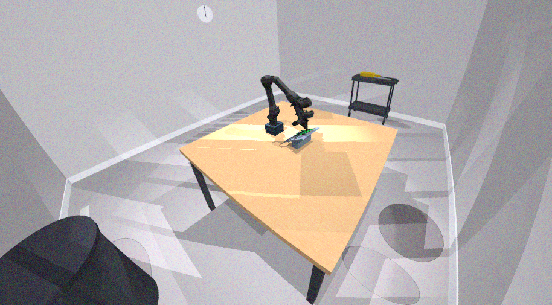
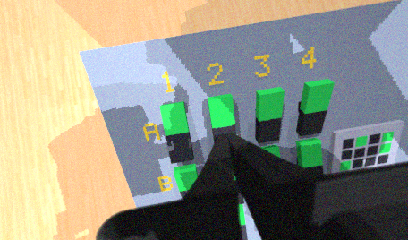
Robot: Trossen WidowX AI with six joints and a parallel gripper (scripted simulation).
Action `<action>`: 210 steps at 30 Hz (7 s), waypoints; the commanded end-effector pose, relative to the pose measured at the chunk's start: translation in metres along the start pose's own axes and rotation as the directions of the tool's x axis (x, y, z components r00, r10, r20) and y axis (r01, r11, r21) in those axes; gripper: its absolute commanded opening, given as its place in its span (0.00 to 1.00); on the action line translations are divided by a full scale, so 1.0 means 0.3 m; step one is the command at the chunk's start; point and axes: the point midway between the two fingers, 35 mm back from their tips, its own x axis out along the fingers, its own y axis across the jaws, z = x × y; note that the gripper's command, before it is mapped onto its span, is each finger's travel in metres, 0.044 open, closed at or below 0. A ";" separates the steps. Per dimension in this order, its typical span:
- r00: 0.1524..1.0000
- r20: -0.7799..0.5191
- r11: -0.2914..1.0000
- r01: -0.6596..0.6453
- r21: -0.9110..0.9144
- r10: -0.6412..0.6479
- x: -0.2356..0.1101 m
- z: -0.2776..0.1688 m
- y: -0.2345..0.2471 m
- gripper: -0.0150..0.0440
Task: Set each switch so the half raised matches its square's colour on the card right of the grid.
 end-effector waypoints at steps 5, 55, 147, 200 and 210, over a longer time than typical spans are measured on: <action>1.000 0.000 1.000 0.000 -0.005 0.000 0.005 0.000 0.000 0.25; 0.999 -0.050 1.000 0.003 -0.006 -0.003 -0.014 0.070 -0.092 0.25; 1.000 -0.031 1.000 -0.002 -0.004 0.002 -0.212 -0.048 0.074 0.25; 0.999 -0.053 1.000 -0.002 -0.004 0.002 -0.016 -0.066 0.092 0.25; 0.999 -0.053 1.000 -0.002 -0.004 0.002 -0.012 -0.066 0.092 0.25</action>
